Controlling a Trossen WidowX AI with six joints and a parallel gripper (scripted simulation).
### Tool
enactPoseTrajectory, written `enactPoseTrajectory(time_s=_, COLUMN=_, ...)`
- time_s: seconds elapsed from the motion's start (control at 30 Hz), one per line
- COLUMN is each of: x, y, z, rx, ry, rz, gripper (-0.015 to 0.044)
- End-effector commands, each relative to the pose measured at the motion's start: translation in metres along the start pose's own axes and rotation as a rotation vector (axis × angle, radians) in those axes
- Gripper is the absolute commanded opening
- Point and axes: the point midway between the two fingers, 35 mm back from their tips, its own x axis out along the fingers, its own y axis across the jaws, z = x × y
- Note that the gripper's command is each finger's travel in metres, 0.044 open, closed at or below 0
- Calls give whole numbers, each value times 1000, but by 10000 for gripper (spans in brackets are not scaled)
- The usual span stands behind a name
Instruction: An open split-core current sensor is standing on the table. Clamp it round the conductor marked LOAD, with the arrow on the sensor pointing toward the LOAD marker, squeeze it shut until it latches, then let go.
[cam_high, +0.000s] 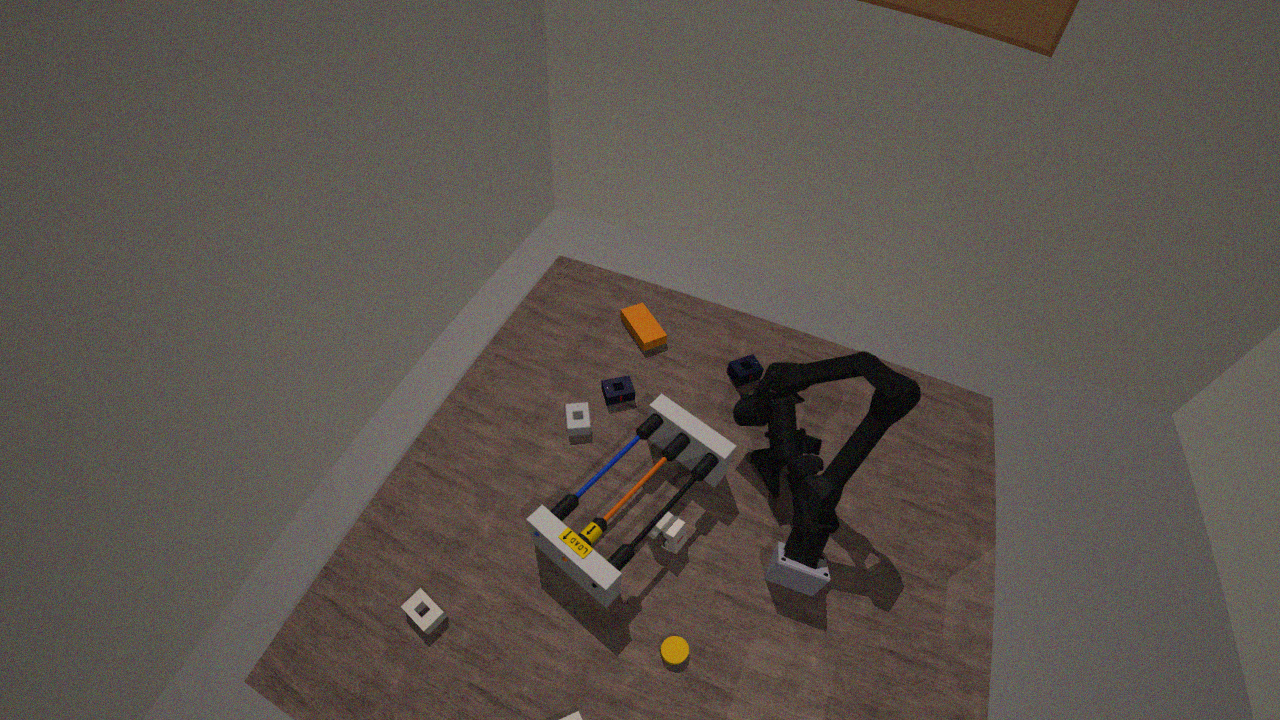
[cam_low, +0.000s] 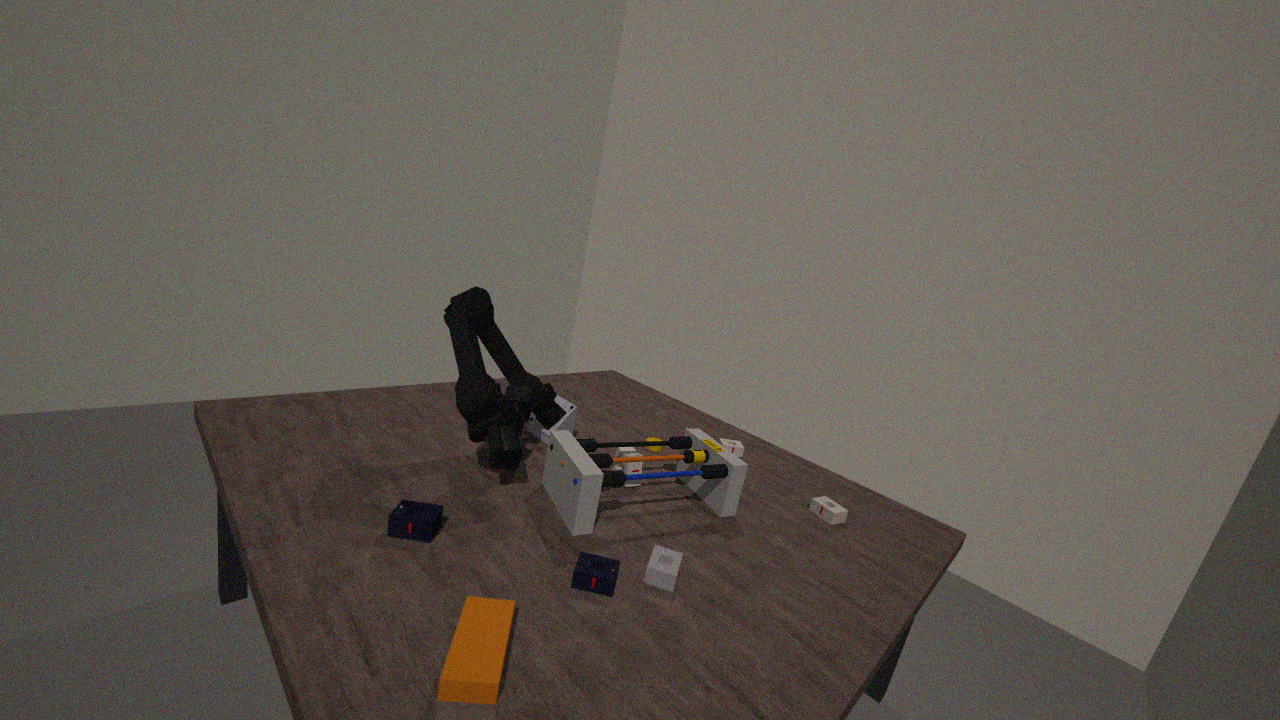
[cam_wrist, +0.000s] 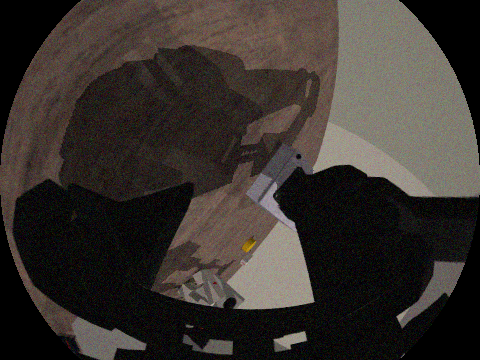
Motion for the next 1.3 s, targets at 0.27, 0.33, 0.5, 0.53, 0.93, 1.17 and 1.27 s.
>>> enactPoseTrajectory(time_s=0.27, x=-36, y=42, z=-25, rx=-79, ry=114, rz=325, gripper=440)
enactPoseTrajectory(time_s=0.33, x=-45, y=51, z=-31, rx=-132, ry=136, rz=395, gripper=440)
enactPoseTrajectory(time_s=0.5, x=-93, y=81, z=-59, rx=-367, ry=198, rz=695, gripper=440)
enactPoseTrajectory(time_s=0.53, x=-101, y=84, z=-62, rx=-393, ry=203, rz=734, gripper=440)
enactPoseTrajectory(time_s=0.93, x=-209, y=88, z=-129, rx=-1139, ry=-70, rz=1571, gripper=440)
enactPoseTrajectory(time_s=1.17, x=-262, y=58, z=-143, rx=-1335, ry=-399, rz=1972, gripper=440)
enactPoseTrajectory(time_s=1.27, x=-280, y=43, z=-144, rx=-1366, ry=-553, rz=2109, gripper=440)
